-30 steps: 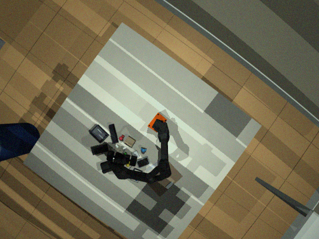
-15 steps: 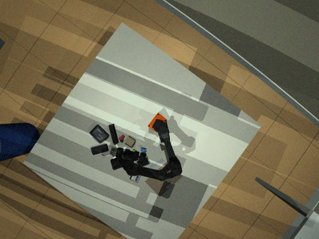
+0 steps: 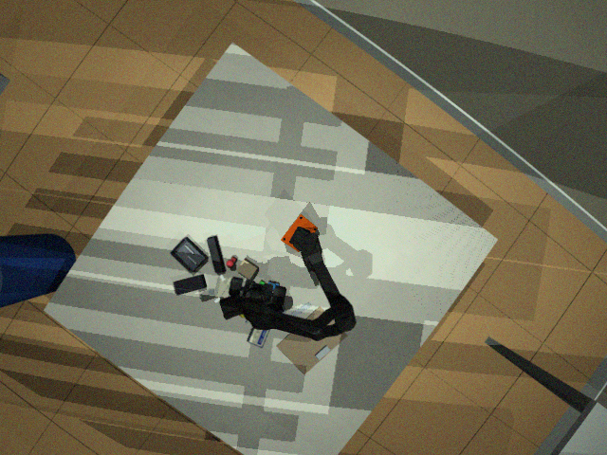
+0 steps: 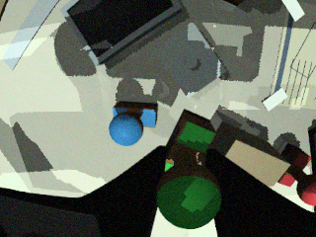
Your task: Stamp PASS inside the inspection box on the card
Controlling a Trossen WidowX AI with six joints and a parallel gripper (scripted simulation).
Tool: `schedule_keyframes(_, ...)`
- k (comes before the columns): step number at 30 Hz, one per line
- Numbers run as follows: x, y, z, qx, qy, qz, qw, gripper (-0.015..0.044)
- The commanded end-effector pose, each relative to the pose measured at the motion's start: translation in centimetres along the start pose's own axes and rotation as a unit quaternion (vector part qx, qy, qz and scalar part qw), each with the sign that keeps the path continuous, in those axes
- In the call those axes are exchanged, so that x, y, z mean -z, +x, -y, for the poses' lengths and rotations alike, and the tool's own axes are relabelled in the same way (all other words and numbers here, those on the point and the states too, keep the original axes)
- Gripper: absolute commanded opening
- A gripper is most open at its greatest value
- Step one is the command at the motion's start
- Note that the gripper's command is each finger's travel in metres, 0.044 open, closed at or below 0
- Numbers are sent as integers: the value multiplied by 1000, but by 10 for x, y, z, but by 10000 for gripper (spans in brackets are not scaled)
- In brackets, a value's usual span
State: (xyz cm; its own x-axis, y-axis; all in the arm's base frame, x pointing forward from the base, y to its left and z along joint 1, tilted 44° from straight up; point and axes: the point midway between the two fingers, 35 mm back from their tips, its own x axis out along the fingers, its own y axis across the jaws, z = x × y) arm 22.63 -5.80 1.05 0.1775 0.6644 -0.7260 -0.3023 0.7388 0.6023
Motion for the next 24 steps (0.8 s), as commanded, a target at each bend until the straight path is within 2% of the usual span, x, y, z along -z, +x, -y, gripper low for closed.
schedule_keyframes(1,2,8,-1,-1,3,-2,1000,0)
schedule_keyframes(24,2,45,-1,-1,3,-2,1000,0)
